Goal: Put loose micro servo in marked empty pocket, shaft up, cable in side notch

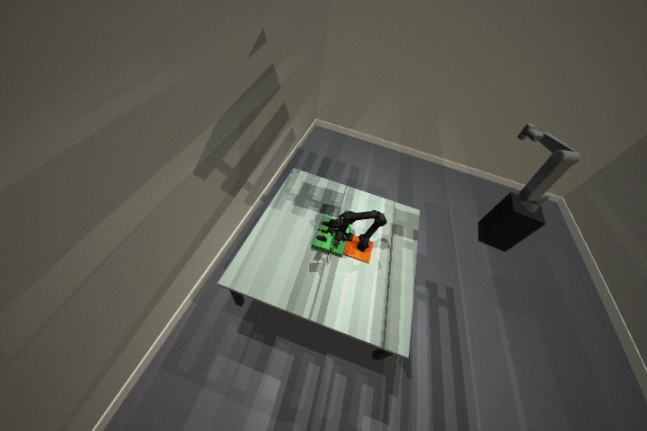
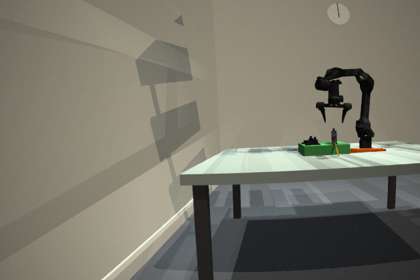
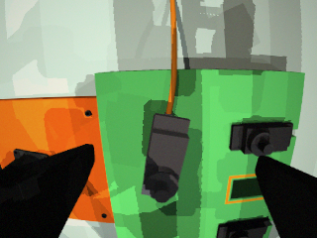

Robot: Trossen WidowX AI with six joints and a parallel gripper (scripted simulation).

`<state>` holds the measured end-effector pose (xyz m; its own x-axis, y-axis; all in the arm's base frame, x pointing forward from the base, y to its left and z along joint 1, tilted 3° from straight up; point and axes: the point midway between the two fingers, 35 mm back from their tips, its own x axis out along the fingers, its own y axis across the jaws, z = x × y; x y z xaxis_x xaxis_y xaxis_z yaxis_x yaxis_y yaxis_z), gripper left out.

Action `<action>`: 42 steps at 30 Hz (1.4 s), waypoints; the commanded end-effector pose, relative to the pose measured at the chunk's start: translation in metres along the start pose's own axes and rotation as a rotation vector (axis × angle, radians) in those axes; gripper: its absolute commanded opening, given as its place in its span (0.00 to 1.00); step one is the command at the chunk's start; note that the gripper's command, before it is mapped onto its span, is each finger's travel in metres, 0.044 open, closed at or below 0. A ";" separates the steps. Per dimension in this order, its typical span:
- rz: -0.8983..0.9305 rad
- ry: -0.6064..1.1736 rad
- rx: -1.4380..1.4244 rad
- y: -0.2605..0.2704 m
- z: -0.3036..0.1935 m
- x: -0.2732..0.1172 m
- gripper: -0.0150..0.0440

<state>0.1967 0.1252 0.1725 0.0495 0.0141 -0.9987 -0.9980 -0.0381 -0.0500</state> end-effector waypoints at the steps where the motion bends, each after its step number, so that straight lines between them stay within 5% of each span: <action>1: 0.051 0.046 0.105 -0.002 -0.015 0.012 1.00; 33: 0.060 0.053 0.125 0.002 -0.020 0.060 1.00; 42: 0.060 0.053 0.125 0.002 -0.020 0.060 0.60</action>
<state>0.1976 0.1064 0.1128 -0.0148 -0.0329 -0.9993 -0.9962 0.0867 0.0119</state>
